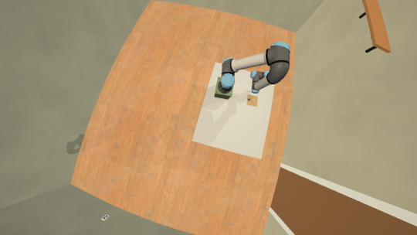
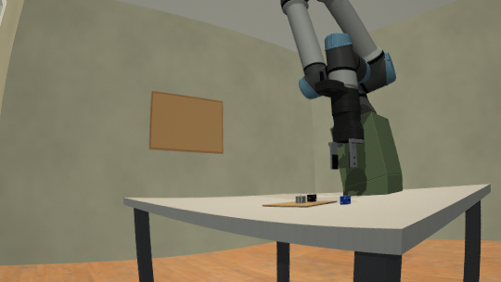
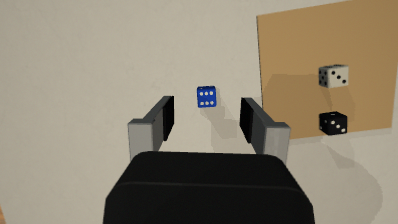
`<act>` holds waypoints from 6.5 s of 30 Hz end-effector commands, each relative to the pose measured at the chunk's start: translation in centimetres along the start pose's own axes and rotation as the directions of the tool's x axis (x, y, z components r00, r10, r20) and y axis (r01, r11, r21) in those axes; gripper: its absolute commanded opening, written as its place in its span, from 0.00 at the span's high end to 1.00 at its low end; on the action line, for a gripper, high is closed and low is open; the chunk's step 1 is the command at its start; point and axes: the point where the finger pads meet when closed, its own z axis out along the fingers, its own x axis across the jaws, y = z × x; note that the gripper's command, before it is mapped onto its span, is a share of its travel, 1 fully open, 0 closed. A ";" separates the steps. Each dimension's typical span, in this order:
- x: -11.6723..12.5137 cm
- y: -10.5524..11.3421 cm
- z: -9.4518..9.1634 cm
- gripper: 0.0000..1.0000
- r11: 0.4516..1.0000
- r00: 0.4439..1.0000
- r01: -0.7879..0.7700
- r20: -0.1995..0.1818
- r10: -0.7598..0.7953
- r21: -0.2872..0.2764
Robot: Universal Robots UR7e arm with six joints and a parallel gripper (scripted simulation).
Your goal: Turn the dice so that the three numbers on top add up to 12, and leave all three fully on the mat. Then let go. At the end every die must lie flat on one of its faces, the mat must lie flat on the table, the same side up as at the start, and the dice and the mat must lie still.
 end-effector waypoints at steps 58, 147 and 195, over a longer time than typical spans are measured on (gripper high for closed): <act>-0.1 0.4 0.5 0.30 0.974 0.974 0.228 0.006 -0.228 0.003; 0.0 0.3 5.7 0.30 0.973 0.973 0.229 0.007 -0.229 0.003; -0.1 0.3 8.3 0.30 0.973 0.973 0.229 0.007 -0.229 0.003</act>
